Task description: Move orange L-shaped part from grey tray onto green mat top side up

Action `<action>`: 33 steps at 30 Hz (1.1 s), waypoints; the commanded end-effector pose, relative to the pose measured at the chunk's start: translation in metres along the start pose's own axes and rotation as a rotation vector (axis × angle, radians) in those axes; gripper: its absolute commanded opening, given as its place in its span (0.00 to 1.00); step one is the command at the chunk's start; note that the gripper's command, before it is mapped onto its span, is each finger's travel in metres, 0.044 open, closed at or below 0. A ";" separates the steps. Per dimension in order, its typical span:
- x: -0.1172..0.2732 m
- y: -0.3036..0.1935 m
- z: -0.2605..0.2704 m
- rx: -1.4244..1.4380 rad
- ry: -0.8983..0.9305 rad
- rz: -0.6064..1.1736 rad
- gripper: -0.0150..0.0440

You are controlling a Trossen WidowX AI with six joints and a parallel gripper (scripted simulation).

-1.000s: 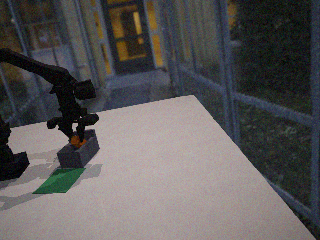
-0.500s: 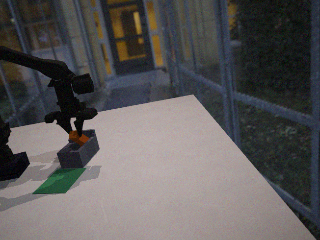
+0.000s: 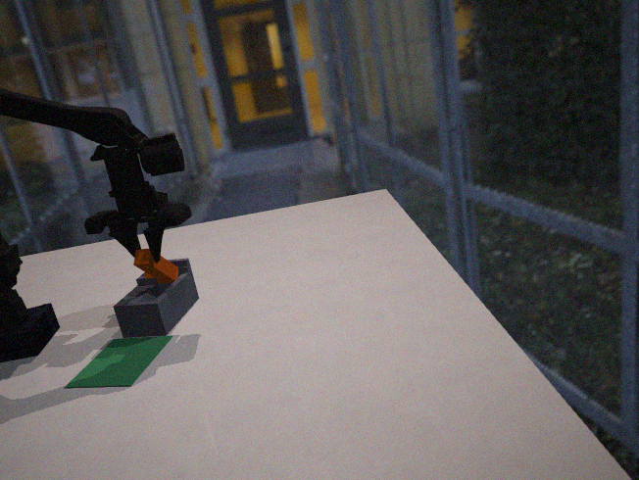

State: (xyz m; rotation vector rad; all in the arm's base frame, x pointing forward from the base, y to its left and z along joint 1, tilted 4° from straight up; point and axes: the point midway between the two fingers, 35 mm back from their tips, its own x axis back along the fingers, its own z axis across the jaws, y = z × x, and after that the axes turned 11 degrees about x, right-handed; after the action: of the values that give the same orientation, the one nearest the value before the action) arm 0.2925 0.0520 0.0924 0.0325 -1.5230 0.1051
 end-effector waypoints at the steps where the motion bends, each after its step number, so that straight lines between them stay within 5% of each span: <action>1: 0.008 0.001 -0.002 -0.003 -0.010 -0.005 0.25; 33: 0.033 -0.024 0.005 -0.003 -0.009 -0.003 0.25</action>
State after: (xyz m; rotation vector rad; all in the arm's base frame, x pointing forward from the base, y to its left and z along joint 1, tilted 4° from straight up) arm 0.2939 0.0397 0.1278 0.0363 -1.5341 0.1043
